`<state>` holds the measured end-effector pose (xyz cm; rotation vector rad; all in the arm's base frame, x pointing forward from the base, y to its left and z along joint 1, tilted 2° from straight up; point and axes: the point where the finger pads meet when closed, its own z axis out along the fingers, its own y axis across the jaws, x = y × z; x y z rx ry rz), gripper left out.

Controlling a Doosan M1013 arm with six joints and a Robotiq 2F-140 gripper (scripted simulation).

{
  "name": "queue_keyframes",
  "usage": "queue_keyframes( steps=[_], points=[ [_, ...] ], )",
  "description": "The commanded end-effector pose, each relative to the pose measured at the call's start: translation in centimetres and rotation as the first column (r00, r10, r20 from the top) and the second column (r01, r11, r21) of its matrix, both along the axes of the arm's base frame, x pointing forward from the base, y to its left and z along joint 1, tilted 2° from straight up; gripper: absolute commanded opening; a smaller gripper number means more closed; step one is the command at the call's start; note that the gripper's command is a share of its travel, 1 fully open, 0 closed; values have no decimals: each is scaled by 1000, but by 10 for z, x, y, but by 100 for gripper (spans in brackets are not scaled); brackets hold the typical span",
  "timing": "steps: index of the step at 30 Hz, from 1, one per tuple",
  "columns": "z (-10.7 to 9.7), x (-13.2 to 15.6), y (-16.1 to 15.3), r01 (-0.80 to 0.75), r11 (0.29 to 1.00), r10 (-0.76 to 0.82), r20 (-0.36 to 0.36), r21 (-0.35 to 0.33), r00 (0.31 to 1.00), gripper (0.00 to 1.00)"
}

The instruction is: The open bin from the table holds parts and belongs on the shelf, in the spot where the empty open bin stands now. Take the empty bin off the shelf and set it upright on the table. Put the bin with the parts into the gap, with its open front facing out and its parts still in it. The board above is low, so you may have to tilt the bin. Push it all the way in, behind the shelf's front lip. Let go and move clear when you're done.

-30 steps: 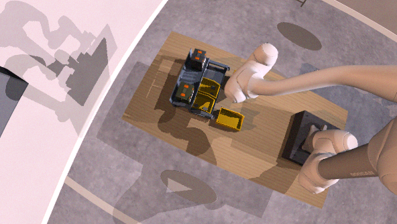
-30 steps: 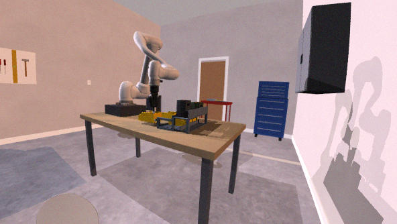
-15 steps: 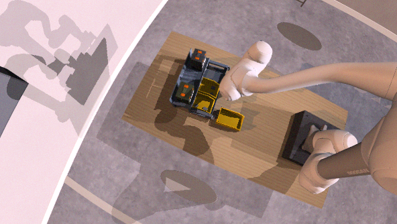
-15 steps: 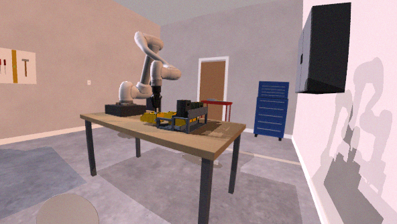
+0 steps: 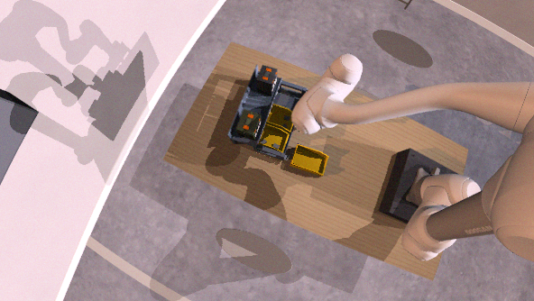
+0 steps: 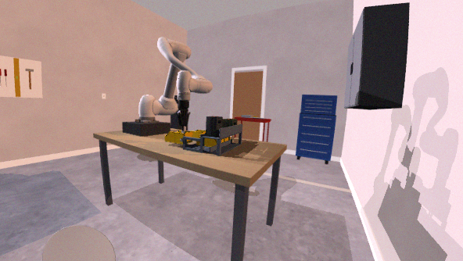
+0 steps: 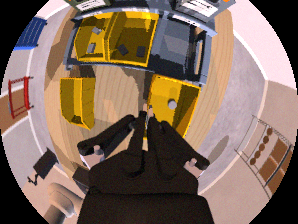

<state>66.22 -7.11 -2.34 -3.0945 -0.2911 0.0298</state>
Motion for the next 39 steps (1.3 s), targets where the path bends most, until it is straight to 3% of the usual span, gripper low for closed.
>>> queue_keyframes(
  steps=[1, 28, 39],
  points=[
    [-2, -1, 1, -5, 1000, 5, -8, -3, 1000, 10],
    [-1, 0, 5, -5, 1000, 5, -11, -3, 1000, 10],
    [6, 8, 6, -15, 999, 8, -177, -38, 984, 10]
  ],
)
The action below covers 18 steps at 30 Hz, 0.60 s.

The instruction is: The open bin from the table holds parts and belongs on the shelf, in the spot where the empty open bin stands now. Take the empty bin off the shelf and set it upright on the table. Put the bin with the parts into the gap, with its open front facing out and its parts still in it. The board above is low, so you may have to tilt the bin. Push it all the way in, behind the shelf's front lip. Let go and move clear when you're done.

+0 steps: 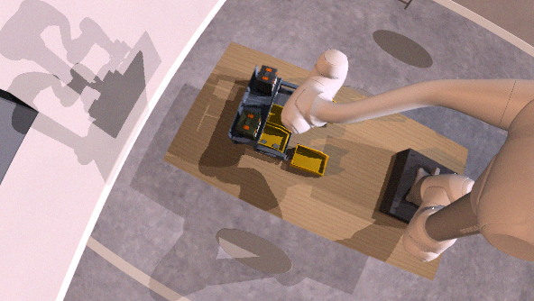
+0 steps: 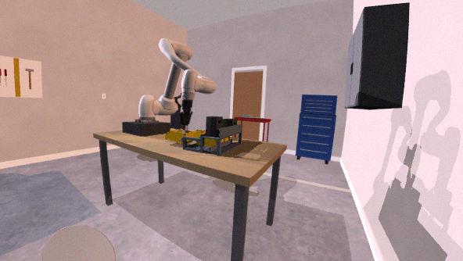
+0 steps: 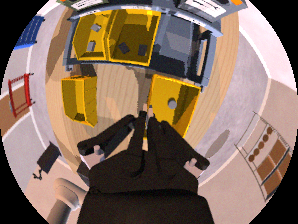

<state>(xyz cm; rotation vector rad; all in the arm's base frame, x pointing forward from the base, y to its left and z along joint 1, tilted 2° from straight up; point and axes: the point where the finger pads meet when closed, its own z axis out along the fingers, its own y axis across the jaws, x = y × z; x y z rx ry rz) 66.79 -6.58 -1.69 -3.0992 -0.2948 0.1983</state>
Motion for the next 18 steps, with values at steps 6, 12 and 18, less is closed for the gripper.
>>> queue_keyframes(
  steps=[6, 12, 18],
  points=[
    [0, 3, 1, -9, 1000, 7, -88, -21, 996, 10],
    [0, 3, 1, -9, 1000, 7, -88, -21, 996, 10],
    [0, 3, 1, -9, 1000, 7, -88, -21, 996, 10]
  ],
)
